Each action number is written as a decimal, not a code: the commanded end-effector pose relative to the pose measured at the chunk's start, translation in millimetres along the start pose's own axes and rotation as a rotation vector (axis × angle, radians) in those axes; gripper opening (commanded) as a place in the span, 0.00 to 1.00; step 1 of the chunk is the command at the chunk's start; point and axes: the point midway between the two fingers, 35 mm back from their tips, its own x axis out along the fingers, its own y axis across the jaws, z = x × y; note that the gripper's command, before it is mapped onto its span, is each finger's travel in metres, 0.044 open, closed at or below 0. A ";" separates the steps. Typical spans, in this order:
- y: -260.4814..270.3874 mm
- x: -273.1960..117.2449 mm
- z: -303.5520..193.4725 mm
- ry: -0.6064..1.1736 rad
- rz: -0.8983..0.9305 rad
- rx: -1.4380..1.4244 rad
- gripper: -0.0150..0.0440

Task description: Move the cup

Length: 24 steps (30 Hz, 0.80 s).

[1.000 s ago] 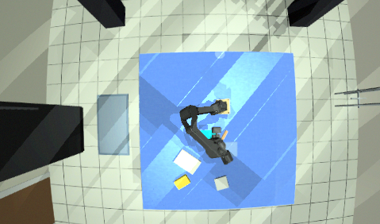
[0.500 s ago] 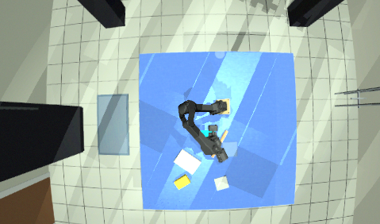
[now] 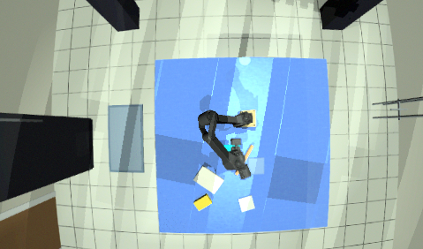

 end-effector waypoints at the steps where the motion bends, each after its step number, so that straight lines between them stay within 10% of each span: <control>1: -2.0 5.7 1.0 -0.006 -0.003 -0.005 0.25; 24: -3.7 32.2 3.1 -0.008 -0.003 -0.005 0.25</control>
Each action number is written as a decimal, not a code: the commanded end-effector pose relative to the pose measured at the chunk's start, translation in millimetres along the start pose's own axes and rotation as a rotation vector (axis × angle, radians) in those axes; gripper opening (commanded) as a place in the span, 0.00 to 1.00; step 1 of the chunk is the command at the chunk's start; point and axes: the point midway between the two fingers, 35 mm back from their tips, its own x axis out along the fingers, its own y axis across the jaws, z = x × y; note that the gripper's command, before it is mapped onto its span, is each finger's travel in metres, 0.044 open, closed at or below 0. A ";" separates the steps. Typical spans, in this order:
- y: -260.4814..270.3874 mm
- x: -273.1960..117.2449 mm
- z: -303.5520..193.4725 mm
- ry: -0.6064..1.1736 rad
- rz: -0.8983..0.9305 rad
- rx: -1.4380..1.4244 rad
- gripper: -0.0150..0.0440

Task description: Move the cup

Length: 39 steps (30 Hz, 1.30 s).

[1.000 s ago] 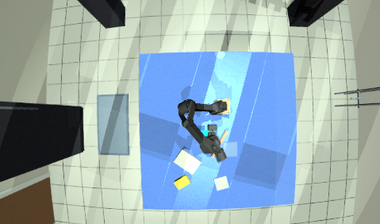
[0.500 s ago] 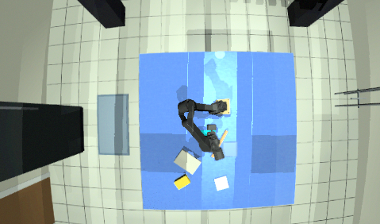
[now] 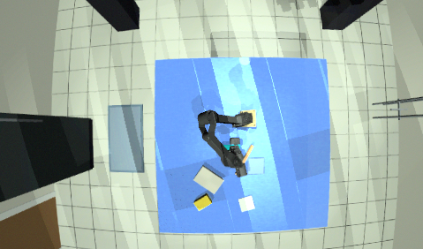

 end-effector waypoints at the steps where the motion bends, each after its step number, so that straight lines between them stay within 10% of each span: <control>1: -2.8 5.5 1.0 -0.007 -0.005 -0.006 0.25; 16: -0.6 4.1 0.5 -0.001 -0.001 0.000 0.25; 22: -0.6 4.1 0.5 -0.001 -0.001 0.000 0.50; 39: 0.3 -9.5 -0.5 0.001 -0.002 -0.002 0.50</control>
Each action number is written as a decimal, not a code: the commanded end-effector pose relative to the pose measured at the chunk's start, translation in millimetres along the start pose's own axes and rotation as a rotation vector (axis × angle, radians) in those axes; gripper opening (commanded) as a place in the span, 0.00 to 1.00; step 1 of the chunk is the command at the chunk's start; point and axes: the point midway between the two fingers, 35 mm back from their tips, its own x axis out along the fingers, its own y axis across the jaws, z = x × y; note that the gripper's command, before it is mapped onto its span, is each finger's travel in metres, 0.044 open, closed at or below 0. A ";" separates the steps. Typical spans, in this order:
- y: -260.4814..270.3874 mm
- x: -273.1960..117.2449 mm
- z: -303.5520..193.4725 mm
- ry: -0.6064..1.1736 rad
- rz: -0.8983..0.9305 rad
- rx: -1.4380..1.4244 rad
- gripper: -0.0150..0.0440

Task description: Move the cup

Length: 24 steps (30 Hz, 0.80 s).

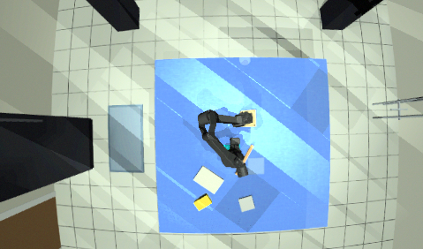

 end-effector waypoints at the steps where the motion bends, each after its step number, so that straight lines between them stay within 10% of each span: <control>1: 2.0 -5.4 -0.7 0.006 0.003 0.006 0.50; 24: 1.2 -33.3 -1.1 0.003 0.000 0.002 0.50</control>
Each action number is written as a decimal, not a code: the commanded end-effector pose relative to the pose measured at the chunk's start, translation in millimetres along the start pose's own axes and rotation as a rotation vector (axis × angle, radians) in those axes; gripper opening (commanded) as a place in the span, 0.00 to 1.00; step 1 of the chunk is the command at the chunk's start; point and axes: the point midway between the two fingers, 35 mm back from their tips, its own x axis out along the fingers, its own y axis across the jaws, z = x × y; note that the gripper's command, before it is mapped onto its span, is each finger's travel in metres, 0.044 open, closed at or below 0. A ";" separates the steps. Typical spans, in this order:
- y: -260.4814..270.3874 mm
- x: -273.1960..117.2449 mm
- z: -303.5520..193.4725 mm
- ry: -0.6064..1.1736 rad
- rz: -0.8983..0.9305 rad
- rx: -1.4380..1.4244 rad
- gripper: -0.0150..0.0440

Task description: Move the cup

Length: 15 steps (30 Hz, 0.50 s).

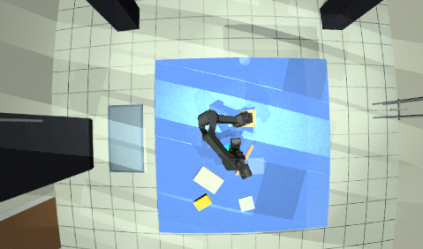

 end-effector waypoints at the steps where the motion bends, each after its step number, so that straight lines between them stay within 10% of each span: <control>1: 1.1 -5.5 -0.5 0.004 0.001 0.005 0.50; 8: -0.9 -13.2 0.3 0.002 0.000 0.004 0.50; 15: -1.4 -9.4 0.4 -0.003 -0.002 -0.002 0.81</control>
